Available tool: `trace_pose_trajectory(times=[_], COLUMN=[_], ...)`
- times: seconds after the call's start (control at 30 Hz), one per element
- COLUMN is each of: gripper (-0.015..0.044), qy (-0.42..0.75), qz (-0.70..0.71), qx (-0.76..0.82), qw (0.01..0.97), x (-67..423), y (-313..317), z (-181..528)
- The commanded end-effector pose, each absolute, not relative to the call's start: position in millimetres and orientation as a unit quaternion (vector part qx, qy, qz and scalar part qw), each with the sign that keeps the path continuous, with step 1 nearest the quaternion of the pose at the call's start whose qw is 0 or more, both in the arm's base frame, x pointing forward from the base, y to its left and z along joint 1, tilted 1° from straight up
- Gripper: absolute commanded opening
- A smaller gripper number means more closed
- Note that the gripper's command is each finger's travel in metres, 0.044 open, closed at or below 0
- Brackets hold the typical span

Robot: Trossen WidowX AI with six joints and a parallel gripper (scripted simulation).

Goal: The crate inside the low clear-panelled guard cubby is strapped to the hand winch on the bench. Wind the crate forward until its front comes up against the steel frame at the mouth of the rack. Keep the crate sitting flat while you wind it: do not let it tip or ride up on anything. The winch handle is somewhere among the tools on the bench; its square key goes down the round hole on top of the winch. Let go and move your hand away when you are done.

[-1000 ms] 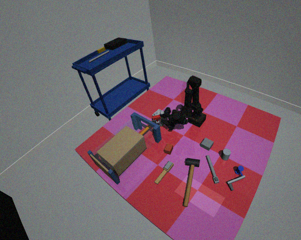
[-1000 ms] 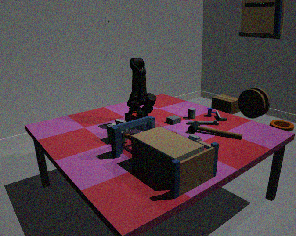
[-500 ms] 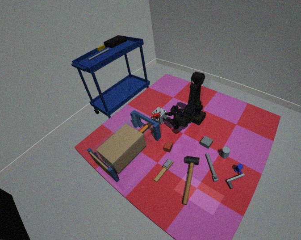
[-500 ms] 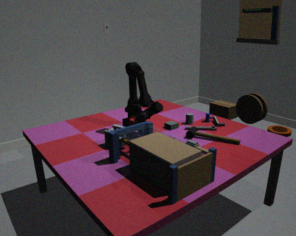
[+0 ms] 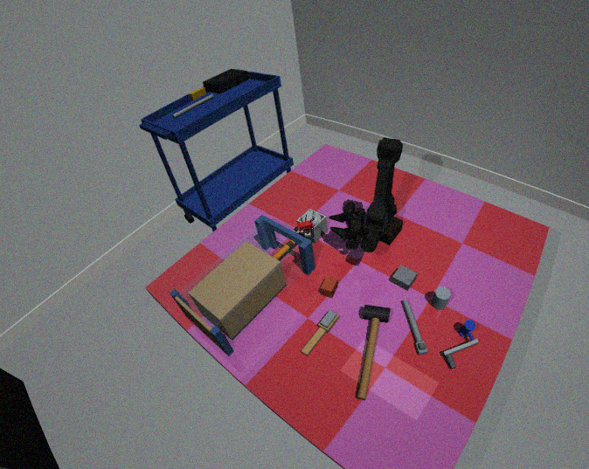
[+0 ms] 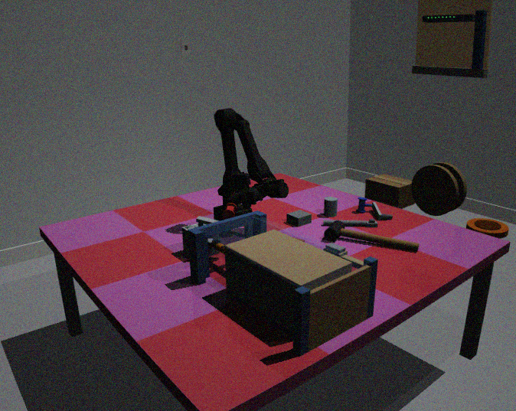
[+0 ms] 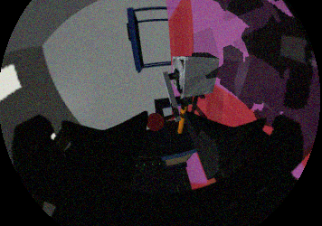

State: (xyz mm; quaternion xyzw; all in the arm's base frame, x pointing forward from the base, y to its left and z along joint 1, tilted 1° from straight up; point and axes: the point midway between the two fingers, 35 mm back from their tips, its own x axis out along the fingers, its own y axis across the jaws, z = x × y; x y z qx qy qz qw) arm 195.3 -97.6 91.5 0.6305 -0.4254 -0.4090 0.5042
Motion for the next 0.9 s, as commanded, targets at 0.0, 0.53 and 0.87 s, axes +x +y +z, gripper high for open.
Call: trace_pose_trajectory(times=[0.0, 0.53, 0.87], gripper=[0.024, 0.024, 0.024], qy=[-0.427, -0.426, -0.428], qz=[-0.404, -0.408, -0.405], qx=[0.631, 0.631, 0.632], qw=[0.506, 0.504, 0.503], x=[195.3, 192.9, 194.1], y=[-96.1, -99.8, -99.4], z=[94.0, 193.5, 189.8])
